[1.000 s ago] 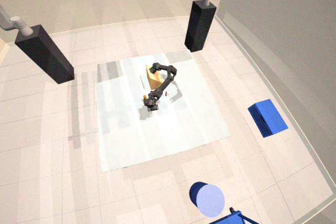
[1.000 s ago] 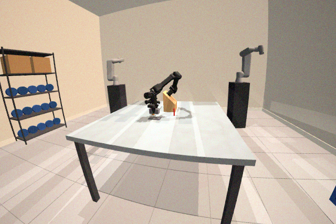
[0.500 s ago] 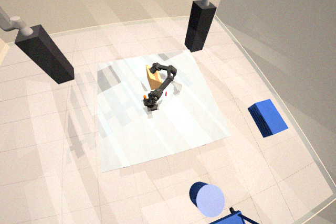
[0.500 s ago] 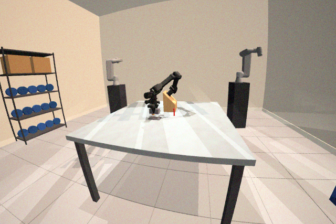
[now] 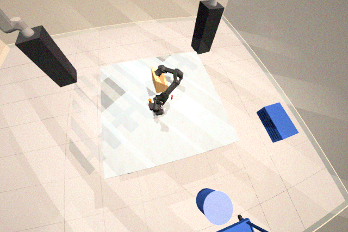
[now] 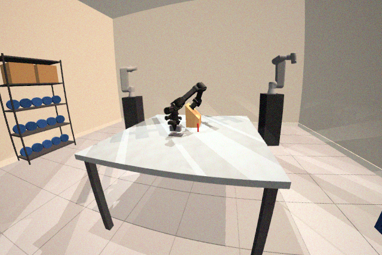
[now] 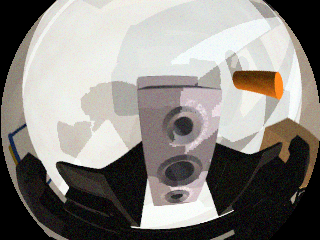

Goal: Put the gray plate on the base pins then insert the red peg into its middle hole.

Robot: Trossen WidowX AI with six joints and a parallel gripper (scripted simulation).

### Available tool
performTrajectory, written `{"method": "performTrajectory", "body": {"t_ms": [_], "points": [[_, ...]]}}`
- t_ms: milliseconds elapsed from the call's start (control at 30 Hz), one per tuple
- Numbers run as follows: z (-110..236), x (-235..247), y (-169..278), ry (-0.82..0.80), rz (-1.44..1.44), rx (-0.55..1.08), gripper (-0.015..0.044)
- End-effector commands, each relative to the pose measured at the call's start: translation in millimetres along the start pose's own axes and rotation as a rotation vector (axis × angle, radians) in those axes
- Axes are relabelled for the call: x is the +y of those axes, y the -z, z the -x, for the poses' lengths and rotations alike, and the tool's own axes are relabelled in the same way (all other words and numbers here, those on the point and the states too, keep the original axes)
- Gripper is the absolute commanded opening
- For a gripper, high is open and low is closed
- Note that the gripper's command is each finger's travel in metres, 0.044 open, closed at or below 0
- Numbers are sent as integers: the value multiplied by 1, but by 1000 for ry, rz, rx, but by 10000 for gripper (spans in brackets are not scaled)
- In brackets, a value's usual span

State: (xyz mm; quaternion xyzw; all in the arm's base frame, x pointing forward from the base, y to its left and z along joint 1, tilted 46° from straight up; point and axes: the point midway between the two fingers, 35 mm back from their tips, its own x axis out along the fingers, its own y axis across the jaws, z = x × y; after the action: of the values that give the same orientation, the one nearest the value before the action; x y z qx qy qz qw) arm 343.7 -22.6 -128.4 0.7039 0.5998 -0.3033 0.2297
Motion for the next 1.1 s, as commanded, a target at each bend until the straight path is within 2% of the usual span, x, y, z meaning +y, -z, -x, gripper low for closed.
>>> {"method": "performTrajectory", "body": {"t_ms": [0,500,1067], "points": [[-4,-2,0,4,-9,4,0],[-27,-3,0,4,-9,6,0],[-30,-1,-1,-1,-3,5,0]]}}
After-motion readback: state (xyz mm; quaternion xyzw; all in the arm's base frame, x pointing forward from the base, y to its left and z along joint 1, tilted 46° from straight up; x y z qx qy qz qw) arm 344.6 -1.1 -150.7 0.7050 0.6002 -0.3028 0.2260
